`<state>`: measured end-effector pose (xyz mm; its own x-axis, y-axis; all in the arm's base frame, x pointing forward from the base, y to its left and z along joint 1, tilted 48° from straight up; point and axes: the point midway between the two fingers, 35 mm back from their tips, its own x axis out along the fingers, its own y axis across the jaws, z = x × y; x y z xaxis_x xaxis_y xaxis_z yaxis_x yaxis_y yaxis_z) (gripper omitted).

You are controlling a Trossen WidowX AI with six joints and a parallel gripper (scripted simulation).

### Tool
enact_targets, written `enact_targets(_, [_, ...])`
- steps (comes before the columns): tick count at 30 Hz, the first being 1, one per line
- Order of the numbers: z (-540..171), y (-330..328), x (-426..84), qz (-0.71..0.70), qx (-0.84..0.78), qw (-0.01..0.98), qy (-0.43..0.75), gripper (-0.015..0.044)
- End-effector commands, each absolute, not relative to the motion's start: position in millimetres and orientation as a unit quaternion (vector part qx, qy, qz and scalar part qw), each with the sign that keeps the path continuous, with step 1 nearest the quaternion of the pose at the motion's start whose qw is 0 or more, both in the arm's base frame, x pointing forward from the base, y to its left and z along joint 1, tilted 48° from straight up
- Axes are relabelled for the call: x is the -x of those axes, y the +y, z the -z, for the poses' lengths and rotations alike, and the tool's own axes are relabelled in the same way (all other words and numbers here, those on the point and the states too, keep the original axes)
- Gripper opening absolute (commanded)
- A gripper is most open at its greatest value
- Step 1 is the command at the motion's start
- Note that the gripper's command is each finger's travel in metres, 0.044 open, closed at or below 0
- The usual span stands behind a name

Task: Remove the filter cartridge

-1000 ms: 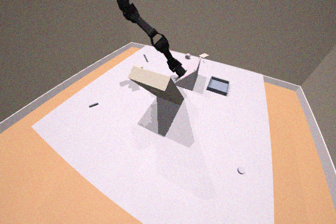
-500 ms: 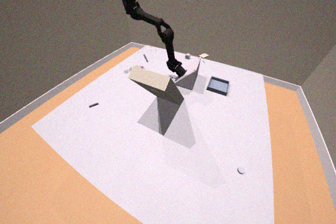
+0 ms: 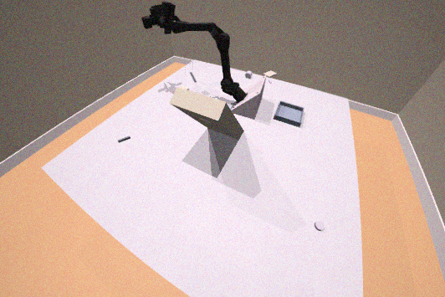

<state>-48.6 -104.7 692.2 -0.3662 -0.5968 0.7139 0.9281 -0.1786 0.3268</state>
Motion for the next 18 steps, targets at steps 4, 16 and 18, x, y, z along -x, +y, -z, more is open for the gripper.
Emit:
enact_targets(4, [-658,-169,-21,0.709,0.19,0.629,-0.256,0.0095])
enact_targets(16, [-582,-186,-180,0.569,0.235,0.787,-0.047,0.0095])
enact_targets(18, [-567,-176,-206,0.535,0.253,0.806,-0.014,0.0095])
